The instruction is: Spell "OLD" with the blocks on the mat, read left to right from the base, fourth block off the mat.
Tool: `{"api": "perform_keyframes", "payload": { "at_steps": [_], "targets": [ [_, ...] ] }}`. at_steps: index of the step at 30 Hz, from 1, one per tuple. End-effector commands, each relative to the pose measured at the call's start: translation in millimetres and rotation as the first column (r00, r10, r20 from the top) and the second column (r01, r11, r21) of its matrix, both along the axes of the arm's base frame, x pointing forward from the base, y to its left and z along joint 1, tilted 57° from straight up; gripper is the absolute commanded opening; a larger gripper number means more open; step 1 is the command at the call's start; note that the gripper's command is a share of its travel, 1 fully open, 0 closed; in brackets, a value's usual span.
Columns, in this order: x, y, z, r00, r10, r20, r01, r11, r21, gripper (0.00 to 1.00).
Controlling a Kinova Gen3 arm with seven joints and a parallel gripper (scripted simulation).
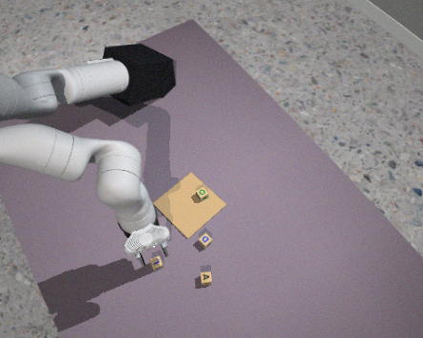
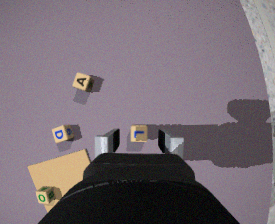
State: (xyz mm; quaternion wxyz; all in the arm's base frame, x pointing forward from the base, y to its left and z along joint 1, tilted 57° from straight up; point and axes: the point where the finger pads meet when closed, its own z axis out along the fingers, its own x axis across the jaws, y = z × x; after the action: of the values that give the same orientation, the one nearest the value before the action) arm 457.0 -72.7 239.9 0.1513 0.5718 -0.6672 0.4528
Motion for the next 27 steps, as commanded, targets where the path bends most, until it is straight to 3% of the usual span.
{"api": "perform_keyframes", "payload": {
  "at_steps": [1,27],
  "targets": [
    [0.5,-4,-2.1,1.000,-0.003,-0.002,0.003,1.000,-0.003,1.00],
    [8.3,-22,-15.6,1.000,-0.003,-0.002,0.003,1.000,-0.003,1.00]
  ]
}}
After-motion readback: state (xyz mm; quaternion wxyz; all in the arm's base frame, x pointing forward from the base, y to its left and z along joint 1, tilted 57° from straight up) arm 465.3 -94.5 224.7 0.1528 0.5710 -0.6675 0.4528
